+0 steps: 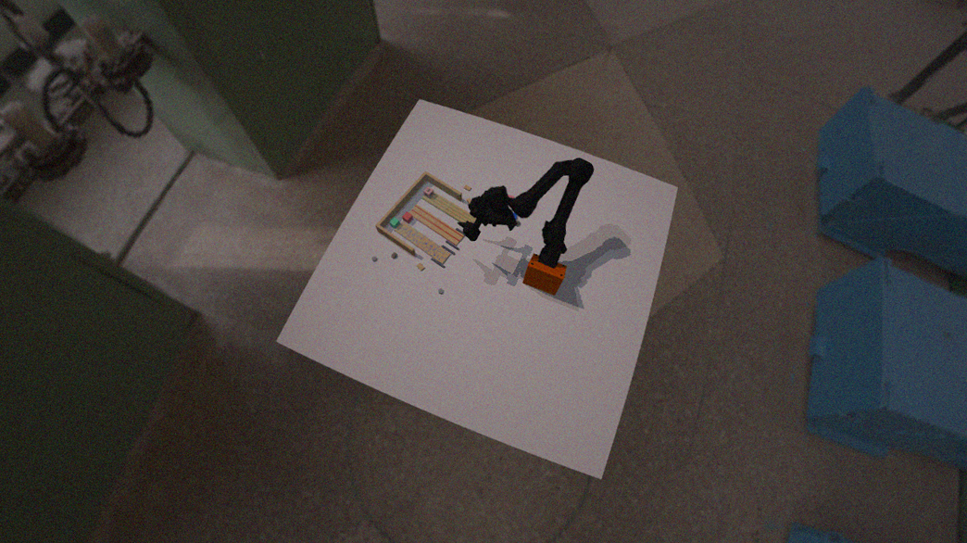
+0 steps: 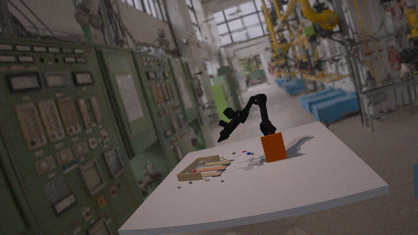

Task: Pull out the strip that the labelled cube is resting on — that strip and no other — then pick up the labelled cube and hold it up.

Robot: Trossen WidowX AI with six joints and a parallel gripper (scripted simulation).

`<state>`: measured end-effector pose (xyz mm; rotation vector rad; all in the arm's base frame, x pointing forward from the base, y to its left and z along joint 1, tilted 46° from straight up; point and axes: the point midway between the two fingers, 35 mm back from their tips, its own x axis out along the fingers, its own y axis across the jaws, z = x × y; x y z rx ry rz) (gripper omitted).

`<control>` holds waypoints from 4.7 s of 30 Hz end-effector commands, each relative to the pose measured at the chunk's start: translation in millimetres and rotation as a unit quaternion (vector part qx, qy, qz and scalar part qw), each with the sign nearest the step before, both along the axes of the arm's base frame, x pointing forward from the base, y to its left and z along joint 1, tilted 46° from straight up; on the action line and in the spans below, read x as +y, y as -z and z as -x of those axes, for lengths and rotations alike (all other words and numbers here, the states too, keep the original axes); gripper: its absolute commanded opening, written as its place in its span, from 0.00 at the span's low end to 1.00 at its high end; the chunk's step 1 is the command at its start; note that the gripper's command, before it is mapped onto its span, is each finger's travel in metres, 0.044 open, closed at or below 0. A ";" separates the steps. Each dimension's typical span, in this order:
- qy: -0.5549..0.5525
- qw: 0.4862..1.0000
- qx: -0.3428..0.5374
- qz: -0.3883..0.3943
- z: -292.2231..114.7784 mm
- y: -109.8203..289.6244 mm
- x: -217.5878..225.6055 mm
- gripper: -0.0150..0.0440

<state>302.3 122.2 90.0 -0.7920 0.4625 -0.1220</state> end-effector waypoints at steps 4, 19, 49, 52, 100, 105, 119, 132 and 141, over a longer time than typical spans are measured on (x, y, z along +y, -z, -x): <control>0.007 1.000 0.000 0.003 0.9 1.2 -3.3 0.93; 0.214 0.960 0.180 -0.003 -60.8 20.6 -66.8 0.35; 0.377 0.883 0.278 -0.013 -71.5 26.2 -142.0 0.25; 0.377 0.883 0.278 -0.013 -72.7 29.6 -145.5 0.25; 0.378 0.883 0.277 -0.012 -80.0 59.3 -181.0 0.25; 0.378 0.883 0.277 -0.012 -80.1 59.7 -181.3 0.25; 0.378 0.883 0.277 -0.012 -80.3 60.6 -182.3 0.25; 0.378 0.883 0.277 -0.011 -72.2 62.7 -183.0 0.25; 0.378 0.883 0.278 -0.011 -58.6 65.5 -183.6 0.25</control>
